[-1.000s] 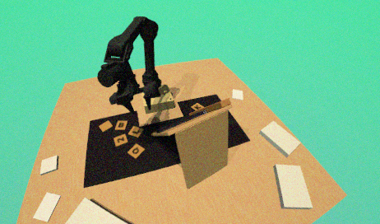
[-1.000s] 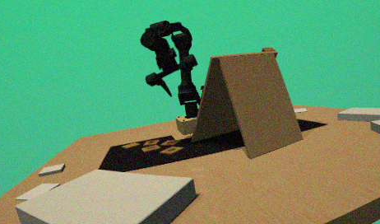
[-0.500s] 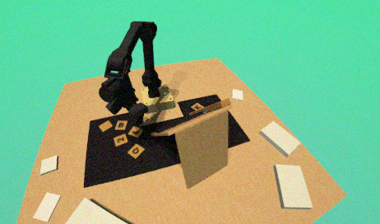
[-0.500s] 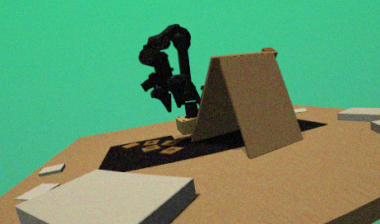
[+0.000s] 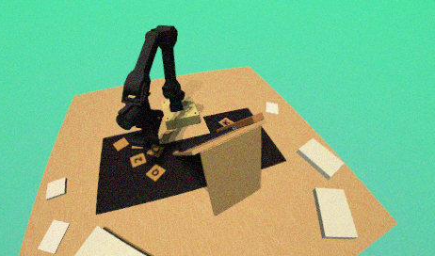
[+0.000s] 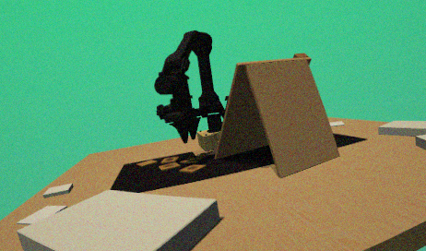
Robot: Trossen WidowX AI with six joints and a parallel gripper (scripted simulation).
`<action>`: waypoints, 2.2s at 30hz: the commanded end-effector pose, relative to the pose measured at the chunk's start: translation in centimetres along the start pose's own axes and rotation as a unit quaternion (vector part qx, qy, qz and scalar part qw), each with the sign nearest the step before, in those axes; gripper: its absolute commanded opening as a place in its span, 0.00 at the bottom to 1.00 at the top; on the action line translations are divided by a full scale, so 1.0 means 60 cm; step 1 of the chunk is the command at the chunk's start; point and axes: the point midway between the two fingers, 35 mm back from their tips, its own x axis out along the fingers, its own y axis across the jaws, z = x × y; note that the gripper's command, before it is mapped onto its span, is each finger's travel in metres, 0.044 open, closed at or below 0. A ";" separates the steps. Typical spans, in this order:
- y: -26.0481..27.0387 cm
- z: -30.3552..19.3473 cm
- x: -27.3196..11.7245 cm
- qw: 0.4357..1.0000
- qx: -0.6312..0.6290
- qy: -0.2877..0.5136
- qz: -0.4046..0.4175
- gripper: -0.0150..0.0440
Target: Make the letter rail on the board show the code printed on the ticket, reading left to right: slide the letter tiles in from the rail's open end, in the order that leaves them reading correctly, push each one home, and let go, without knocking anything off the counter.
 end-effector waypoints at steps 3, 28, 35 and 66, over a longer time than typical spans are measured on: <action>-0.014 0.013 0.023 0.996 0.086 -0.017 -0.017 0.83; -0.014 0.013 0.078 0.996 0.086 -0.017 -0.017 0.83; -0.014 0.013 0.081 0.996 0.086 -0.017 -0.017 0.83; -0.016 0.013 0.111 0.996 0.086 -0.017 -0.017 0.74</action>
